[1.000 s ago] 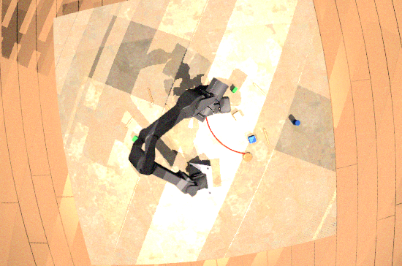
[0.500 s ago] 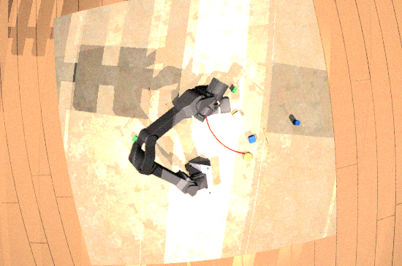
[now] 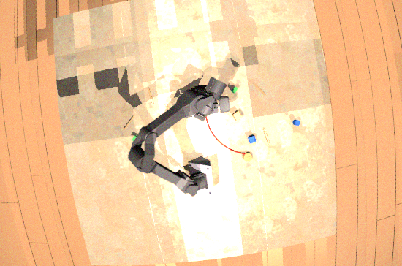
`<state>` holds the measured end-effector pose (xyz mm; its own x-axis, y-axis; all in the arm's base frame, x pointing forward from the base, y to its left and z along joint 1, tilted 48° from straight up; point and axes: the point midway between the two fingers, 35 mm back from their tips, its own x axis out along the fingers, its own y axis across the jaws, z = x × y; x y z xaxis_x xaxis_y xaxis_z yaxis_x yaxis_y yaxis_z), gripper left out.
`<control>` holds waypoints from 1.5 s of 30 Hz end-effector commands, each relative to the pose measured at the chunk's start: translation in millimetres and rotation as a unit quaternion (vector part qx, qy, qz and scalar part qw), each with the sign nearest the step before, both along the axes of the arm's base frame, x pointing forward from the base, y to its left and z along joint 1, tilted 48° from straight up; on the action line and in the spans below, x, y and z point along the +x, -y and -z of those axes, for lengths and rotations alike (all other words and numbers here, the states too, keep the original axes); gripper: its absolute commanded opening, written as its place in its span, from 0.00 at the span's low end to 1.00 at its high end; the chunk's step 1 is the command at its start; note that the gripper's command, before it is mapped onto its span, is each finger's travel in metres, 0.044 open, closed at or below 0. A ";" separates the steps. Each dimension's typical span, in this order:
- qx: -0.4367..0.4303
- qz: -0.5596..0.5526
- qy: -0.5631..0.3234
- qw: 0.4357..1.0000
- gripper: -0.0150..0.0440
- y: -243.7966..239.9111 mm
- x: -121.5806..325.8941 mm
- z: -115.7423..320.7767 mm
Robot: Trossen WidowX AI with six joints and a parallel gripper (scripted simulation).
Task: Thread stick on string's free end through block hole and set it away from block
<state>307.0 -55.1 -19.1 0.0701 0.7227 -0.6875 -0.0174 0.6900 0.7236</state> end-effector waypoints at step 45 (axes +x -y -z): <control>0.002 0.000 -0.001 1.000 0.25 -27.6 0.9 24.7</control>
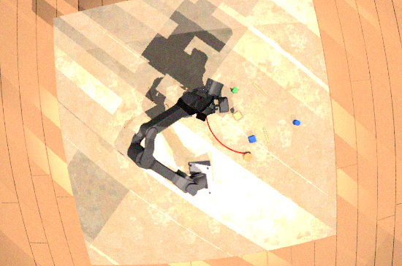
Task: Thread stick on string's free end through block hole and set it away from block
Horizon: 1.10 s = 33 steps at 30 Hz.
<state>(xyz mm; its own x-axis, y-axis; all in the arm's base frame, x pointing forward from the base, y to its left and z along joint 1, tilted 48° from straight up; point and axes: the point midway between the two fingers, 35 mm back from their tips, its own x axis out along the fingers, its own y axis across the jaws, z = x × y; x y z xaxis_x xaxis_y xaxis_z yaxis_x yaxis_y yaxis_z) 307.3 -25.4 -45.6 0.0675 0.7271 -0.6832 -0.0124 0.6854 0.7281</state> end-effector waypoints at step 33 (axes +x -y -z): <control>-0.002 -0.001 0.001 1.000 0.25 33.4 -1.7 -29.8</control>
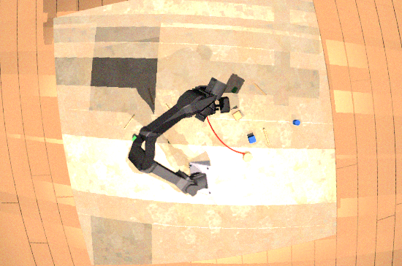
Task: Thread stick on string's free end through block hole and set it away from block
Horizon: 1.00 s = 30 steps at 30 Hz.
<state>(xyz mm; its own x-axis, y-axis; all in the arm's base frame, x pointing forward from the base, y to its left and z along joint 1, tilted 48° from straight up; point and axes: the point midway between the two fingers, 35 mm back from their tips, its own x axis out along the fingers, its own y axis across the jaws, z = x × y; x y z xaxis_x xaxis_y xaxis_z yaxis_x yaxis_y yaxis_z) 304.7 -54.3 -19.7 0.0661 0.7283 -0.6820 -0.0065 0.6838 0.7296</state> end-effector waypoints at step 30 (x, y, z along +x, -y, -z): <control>0.007 0.071 -0.083 0.994 0.25 19.3 -6.2 -4.6</control>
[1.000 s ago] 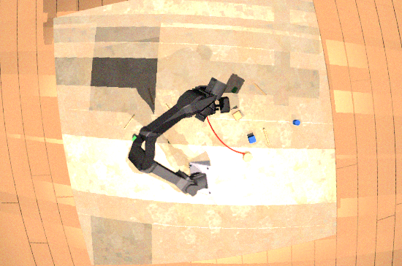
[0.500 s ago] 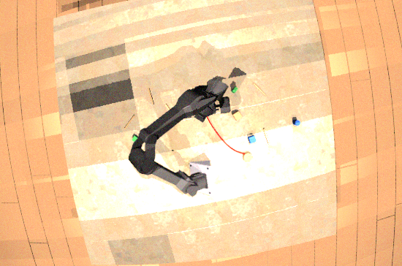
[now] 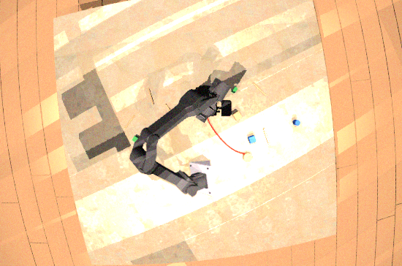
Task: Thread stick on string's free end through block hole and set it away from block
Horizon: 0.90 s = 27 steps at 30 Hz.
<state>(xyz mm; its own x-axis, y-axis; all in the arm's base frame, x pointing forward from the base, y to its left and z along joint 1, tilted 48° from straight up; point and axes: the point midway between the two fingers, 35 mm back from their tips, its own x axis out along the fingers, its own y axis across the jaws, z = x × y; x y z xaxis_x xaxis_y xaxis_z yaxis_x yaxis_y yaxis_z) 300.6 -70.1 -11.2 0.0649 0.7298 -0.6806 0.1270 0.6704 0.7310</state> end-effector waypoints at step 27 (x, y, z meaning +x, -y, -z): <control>0.021 0.240 -0.287 0.927 0.25 27.2 -19.1 24.4</control>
